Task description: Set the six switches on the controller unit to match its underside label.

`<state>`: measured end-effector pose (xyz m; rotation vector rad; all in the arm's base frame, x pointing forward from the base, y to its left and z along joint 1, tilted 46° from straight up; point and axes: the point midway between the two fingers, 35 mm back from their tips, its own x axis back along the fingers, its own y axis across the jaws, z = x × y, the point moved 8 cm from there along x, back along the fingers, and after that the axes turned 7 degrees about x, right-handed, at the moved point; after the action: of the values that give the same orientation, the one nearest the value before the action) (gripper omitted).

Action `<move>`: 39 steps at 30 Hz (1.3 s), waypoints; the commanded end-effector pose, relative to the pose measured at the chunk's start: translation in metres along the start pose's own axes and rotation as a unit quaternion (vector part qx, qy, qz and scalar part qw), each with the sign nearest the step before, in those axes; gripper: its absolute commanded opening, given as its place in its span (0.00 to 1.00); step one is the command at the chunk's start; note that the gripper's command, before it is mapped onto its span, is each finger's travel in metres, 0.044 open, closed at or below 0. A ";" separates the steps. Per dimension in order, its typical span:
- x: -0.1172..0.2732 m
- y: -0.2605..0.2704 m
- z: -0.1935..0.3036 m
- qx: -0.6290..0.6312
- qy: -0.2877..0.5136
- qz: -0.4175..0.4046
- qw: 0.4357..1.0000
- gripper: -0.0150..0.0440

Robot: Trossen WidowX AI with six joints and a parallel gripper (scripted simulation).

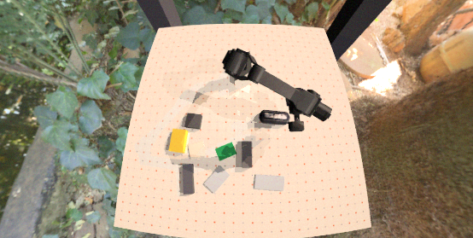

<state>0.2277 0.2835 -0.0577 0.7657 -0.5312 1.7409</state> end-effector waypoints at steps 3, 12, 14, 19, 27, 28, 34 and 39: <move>-0.009 0.000 0.000 -0.011 0.004 0.001 1.000 1.00; -0.024 0.000 -0.001 -0.022 0.007 0.001 1.000 1.00; -0.027 0.000 -0.002 -0.024 0.008 0.001 1.000 1.00; -0.035 0.000 -0.002 -0.030 0.010 0.002 0.999 1.00; -0.048 0.000 -0.002 -0.040 0.013 0.002 0.999 1.00; -0.050 0.000 -0.002 -0.041 0.013 0.002 0.999 1.00; -0.059 0.001 -0.002 -0.049 0.015 0.002 0.999 1.00; -0.062 0.001 -0.002 -0.050 0.016 0.002 0.999 0.96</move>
<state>0.2381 0.2482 -0.0998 0.6762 -0.6005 1.7170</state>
